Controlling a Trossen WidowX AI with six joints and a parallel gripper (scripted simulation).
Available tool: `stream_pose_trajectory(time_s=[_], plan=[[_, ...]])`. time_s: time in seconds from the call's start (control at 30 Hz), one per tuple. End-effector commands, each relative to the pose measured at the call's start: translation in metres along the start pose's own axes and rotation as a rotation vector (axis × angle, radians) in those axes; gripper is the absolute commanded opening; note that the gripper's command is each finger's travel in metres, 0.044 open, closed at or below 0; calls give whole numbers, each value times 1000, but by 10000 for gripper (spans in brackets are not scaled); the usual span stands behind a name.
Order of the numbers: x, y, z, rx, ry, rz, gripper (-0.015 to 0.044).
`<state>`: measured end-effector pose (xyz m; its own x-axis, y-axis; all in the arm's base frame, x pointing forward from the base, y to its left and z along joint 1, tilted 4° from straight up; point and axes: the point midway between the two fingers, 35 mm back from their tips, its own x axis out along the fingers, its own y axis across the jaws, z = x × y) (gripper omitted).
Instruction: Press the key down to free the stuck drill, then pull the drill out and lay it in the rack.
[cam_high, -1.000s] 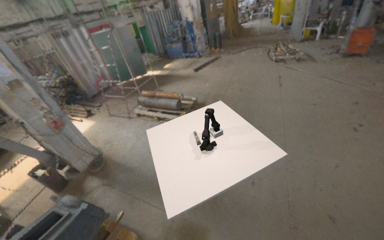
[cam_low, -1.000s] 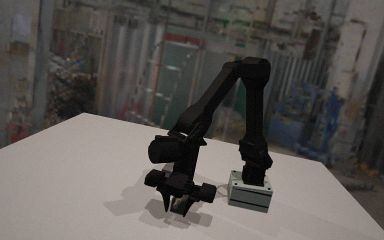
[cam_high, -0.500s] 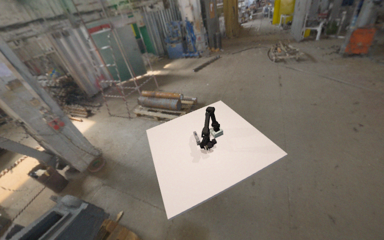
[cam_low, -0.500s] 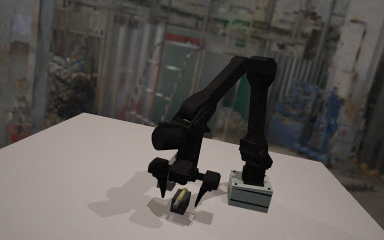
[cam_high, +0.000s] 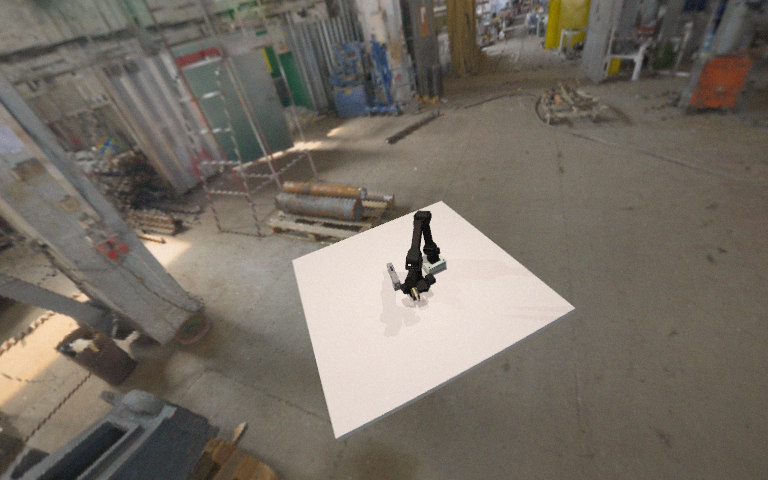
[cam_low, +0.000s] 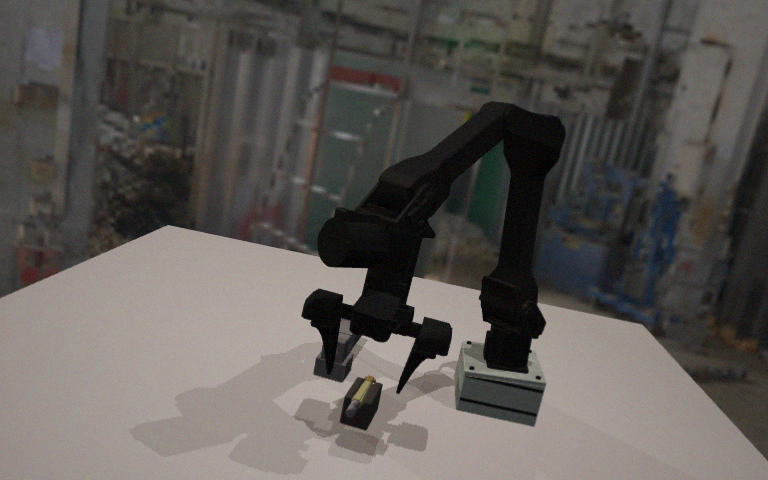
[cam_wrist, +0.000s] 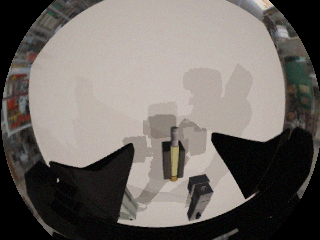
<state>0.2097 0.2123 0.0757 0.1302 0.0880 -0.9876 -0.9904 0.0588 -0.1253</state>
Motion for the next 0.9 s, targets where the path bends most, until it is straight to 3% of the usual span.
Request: stream_pose_trajectory(time_s=[0.0, 0.47, 0.87], plan=[[-18, 13, 34, -122, -97, -62, 440], [-133, 136, 157, -704, -643, -233, 440], [-277, 284, 163, -1119, -1209, -267, 440]])
